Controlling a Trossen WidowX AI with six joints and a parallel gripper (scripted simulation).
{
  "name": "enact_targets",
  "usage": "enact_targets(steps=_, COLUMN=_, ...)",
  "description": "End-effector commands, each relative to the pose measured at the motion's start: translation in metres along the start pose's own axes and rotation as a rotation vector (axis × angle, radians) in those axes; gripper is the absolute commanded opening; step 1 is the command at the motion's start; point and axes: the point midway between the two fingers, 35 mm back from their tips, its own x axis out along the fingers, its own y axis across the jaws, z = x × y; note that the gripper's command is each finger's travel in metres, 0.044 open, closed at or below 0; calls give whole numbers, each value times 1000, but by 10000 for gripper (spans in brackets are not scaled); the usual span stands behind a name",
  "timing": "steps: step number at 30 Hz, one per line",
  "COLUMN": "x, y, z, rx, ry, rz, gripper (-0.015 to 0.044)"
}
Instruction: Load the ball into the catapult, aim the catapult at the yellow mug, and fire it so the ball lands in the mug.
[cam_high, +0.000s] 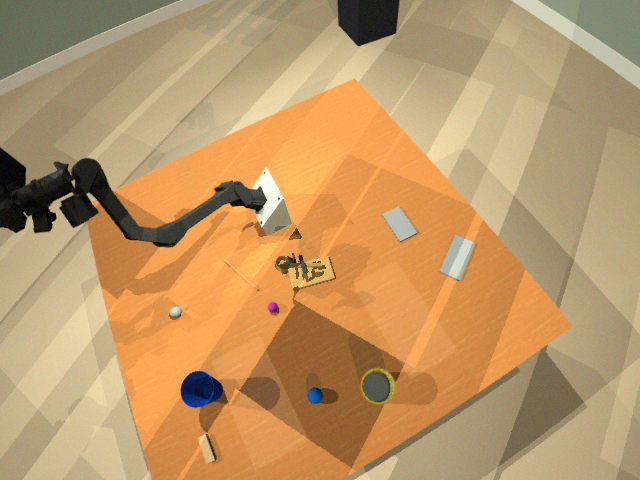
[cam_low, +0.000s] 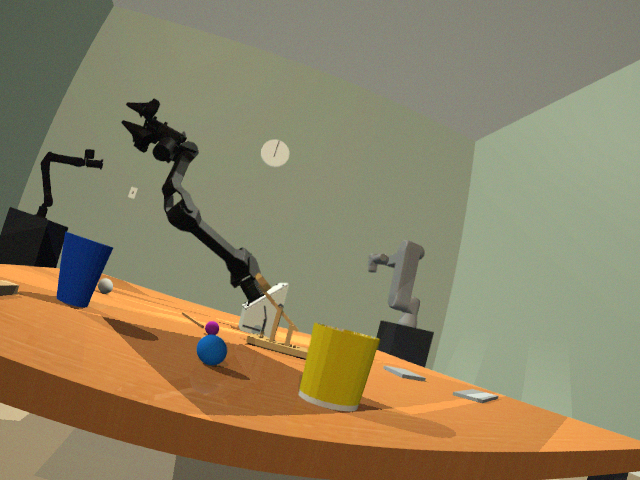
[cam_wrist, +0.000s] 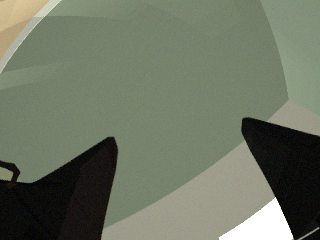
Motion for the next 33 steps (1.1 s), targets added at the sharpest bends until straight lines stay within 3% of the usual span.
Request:
enact_targets(steps=1, x=0, y=0, z=-1, rx=0, ry=2, rz=1, gripper=426)
enact_targets(steps=20, x=-45, y=20, z=-95, rx=-135, ry=327, rz=84, gripper=440)
enact_targets(steps=33, x=-105, y=9, z=-172, rx=-230, ry=625, rz=113, gripper=440)
